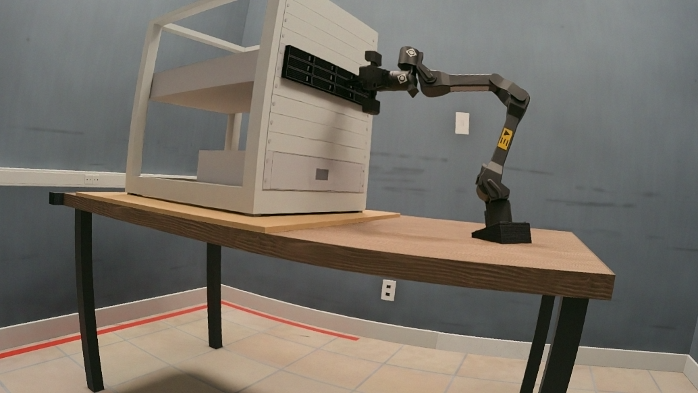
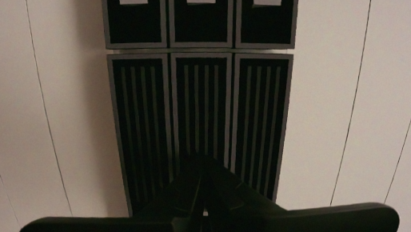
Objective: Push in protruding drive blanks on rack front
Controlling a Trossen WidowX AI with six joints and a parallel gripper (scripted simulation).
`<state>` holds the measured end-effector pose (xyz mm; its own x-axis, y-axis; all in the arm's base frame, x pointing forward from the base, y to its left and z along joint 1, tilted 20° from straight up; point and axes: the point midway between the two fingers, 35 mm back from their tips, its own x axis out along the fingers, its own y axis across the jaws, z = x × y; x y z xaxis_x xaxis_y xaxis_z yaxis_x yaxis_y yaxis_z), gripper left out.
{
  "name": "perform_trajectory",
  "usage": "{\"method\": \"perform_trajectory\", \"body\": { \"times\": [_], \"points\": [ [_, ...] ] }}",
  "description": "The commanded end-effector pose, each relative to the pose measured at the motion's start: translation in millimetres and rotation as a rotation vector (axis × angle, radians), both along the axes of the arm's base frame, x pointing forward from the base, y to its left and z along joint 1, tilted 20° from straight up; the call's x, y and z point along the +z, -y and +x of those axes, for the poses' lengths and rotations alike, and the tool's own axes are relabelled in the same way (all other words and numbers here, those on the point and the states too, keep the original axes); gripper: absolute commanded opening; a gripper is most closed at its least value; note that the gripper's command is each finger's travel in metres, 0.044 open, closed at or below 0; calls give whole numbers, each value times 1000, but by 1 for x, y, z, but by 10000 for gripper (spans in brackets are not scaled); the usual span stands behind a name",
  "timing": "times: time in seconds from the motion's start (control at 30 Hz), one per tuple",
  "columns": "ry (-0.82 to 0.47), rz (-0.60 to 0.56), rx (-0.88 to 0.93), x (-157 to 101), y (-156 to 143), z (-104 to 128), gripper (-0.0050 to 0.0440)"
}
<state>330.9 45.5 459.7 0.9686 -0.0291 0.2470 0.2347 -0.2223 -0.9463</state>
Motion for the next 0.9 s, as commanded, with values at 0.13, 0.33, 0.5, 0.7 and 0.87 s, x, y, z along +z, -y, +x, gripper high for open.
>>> {"method": "perform_trajectory", "body": {
  "times": [0.13, 0.33, 0.5, 0.7, 0.87],
  "points": [
    [24, 7, -2, 10, 2, -4, -50],
    [24, 7, -2, 2, 0, -32, -50],
    [24, 7, -2, -5, 0, -54, -50],
    [24, 7, -2, -6, -1, -58, -50],
    [24, 7, -2, -13, 0, -58, -50]
  ]
}}
